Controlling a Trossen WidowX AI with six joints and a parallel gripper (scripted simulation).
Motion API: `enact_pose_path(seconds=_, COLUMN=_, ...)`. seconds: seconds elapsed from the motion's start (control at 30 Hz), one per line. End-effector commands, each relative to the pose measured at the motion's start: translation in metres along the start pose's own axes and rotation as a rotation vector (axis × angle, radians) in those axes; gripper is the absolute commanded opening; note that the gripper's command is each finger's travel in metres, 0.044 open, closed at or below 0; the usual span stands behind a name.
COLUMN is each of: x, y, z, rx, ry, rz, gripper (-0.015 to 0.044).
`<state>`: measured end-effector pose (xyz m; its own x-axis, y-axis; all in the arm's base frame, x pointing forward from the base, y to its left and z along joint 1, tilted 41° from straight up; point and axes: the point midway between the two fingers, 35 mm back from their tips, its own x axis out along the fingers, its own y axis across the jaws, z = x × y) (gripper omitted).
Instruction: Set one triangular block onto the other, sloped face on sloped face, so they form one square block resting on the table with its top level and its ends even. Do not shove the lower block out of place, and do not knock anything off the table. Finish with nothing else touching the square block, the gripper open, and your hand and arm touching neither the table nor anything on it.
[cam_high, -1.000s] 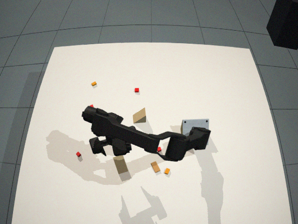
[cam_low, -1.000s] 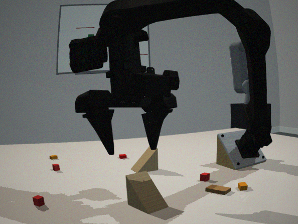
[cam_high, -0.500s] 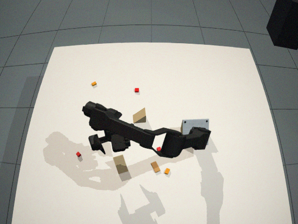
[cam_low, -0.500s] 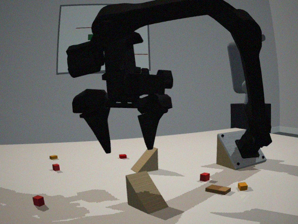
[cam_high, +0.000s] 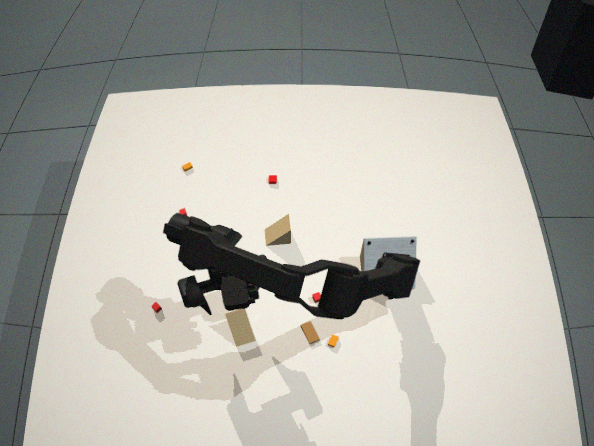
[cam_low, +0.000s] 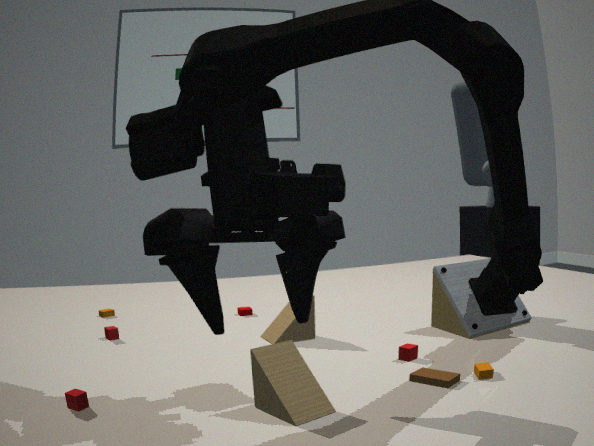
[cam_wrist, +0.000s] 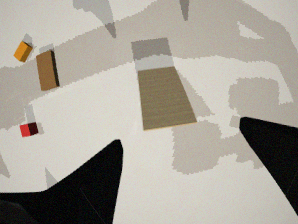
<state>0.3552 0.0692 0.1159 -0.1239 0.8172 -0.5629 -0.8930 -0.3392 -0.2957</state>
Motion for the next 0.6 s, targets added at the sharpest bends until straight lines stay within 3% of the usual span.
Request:
enact_pose_path(seconds=0.0, x=0.008, y=0.002, z=0.0, rx=0.016, ry=-0.015, rz=0.008, gripper=0.044)
enact_pose_path(seconds=0.57, x=0.036, y=0.003, z=0.001, rx=0.031, ry=-0.048, rz=0.025, gripper=0.044)
